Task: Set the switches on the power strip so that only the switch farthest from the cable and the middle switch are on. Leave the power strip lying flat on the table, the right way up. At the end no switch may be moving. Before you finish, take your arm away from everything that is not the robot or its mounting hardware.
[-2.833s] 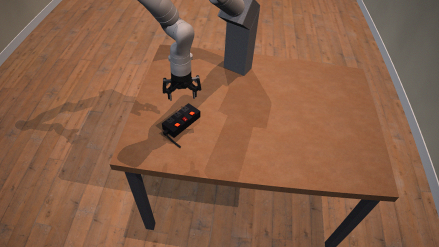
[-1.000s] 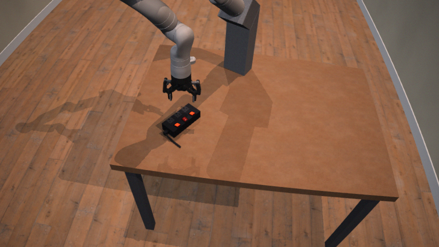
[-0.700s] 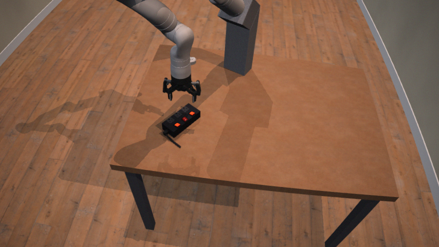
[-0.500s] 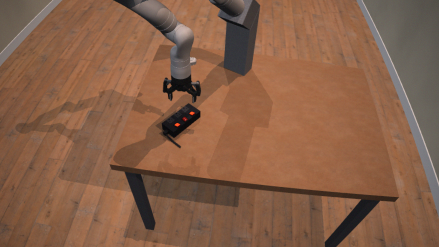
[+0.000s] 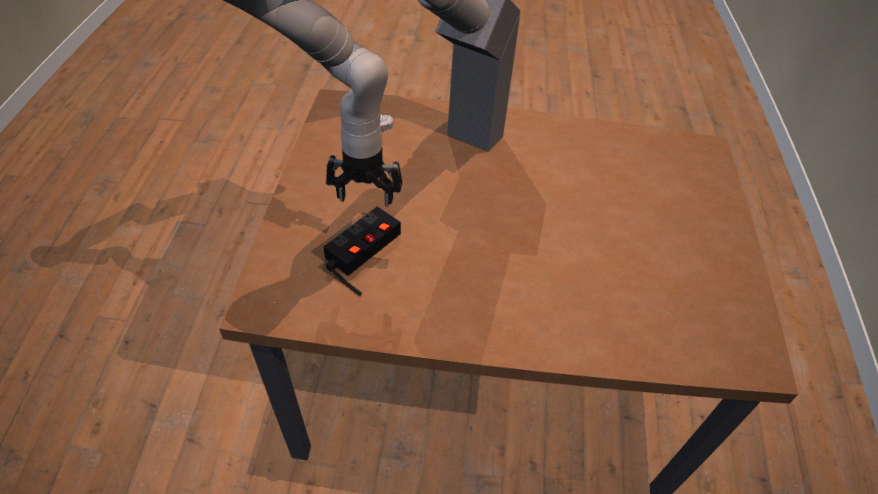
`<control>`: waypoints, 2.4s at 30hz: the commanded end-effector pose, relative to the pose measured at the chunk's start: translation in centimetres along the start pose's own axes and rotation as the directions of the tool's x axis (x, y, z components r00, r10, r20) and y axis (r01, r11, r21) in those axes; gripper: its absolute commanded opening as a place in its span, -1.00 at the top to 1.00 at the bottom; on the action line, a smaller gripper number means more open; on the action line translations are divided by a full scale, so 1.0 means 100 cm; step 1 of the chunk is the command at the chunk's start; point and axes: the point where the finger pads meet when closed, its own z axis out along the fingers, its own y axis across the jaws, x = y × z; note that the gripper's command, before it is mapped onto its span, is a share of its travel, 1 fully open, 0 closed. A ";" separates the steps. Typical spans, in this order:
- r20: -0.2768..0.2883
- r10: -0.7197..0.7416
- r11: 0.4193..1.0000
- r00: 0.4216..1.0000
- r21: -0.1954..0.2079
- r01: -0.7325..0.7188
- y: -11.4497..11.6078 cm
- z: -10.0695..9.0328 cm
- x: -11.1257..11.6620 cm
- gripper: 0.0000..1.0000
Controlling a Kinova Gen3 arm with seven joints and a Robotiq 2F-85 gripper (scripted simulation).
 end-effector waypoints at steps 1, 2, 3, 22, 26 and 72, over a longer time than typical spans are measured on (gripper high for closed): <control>0.002 0.003 1.000 1.000 0.006 -0.003 -0.001 0.000 0.002 -1.00; 0.002 0.003 1.000 1.000 0.006 -0.003 -0.001 0.000 0.002 -1.00; 0.002 0.003 1.000 1.000 0.006 -0.003 -0.001 0.000 0.002 -1.00; 0.006 0.045 0.999 0.999 0.007 -0.045 -0.003 0.005 -0.002 -1.00; 0.007 0.151 0.988 0.988 0.006 -0.151 -0.005 0.015 -0.007 -1.00; 0.013 0.554 0.832 0.832 0.002 -0.554 -0.021 0.064 -0.027 1.00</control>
